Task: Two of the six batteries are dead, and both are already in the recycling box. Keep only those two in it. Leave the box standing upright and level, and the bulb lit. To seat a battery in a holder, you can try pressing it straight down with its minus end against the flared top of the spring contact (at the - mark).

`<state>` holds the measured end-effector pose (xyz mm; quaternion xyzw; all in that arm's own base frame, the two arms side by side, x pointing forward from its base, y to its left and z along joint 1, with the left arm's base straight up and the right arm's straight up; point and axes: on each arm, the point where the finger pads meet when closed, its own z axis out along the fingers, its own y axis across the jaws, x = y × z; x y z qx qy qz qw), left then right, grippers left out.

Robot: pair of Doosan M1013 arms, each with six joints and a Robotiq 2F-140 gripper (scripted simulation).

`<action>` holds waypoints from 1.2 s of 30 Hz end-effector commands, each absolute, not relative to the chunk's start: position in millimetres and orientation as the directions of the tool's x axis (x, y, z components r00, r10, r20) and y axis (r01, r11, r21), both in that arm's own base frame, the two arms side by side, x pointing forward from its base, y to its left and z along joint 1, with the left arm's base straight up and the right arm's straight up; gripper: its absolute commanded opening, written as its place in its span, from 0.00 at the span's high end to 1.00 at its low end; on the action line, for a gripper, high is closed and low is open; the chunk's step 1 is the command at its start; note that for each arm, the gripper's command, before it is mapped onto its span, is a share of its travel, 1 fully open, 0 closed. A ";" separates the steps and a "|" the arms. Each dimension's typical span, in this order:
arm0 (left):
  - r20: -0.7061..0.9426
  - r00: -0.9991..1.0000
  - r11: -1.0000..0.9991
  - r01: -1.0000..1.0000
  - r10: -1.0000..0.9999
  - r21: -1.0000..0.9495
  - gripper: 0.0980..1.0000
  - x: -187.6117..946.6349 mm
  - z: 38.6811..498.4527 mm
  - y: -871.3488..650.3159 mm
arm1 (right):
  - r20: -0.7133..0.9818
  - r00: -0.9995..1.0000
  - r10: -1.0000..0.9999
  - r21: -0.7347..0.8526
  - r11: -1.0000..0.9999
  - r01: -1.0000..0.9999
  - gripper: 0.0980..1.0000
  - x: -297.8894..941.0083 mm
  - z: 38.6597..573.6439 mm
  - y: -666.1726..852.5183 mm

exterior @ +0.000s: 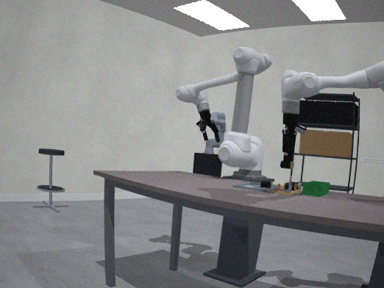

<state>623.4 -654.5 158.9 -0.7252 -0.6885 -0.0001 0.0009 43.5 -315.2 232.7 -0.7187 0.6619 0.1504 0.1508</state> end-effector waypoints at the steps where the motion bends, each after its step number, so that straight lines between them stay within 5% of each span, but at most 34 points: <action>1: -0.002 0.054 -0.054 0.999 0.999 0.002 0.84 625.4 162.1 -653.2 | -0.422 0.080 -0.903 -0.022 -0.078 -0.997 0.00 43.8 232.5 -310.9; 14: -0.003 0.054 -0.054 0.999 0.999 0.002 0.84 625.4 160.5 -653.2 | -0.422 0.080 -0.903 -0.022 -0.078 -0.997 0.00 43.8 232.5 -310.9; 20: 0.000 0.054 -0.054 0.999 0.999 0.000 0.84 624.9 99.3 -652.6 | -0.422 0.080 -0.903 -0.022 -0.078 -0.997 0.00 43.8 232.5 -310.9; 36: -0.002 0.054 -0.054 0.999 0.999 0.002 0.84 625.8 99.3 -653.6 | -0.422 0.080 -0.903 -0.022 -0.078 -0.997 0.00 43.8 232.5 -310.9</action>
